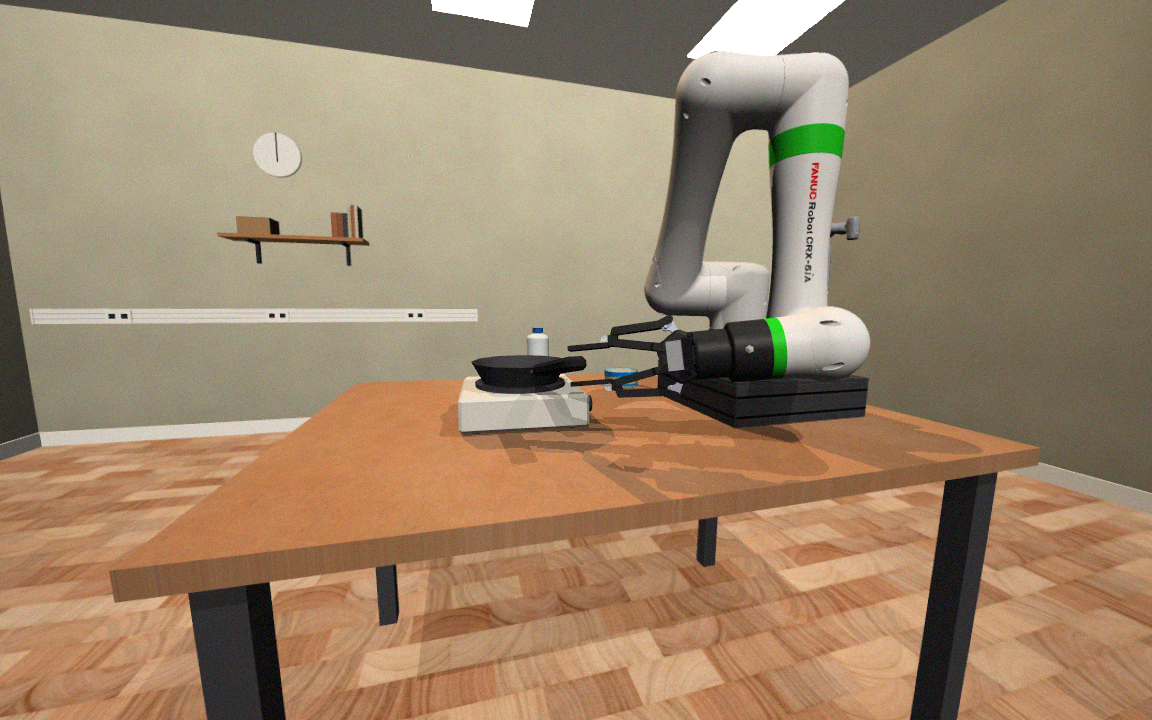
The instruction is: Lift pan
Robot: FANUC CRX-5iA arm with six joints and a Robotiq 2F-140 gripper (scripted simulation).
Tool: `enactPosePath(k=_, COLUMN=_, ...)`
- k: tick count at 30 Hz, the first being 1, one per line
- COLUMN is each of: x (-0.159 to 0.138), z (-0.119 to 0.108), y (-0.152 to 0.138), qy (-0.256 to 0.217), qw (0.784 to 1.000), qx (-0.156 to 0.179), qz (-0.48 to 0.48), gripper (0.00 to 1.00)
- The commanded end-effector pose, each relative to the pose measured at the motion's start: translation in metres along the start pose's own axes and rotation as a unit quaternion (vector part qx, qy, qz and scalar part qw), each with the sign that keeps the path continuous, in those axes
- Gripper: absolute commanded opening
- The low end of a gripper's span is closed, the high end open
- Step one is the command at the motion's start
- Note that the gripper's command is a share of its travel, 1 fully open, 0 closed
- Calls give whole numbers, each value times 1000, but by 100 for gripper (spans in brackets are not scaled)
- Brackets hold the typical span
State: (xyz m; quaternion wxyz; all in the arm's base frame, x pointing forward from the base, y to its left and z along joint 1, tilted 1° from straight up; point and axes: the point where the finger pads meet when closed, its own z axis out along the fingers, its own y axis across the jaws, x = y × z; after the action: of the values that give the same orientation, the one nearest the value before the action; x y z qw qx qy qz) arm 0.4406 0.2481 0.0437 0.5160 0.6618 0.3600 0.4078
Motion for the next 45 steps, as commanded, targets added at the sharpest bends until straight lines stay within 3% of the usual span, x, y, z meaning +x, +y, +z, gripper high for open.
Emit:
enactPosePath(k=1, x=0, z=5, y=1, qy=0, qw=1000, qx=0, qz=1, gripper=41)
enactPosePath(k=45, x=0, z=55, y=1, qy=0, qw=1000, qx=0, qz=1, gripper=41)
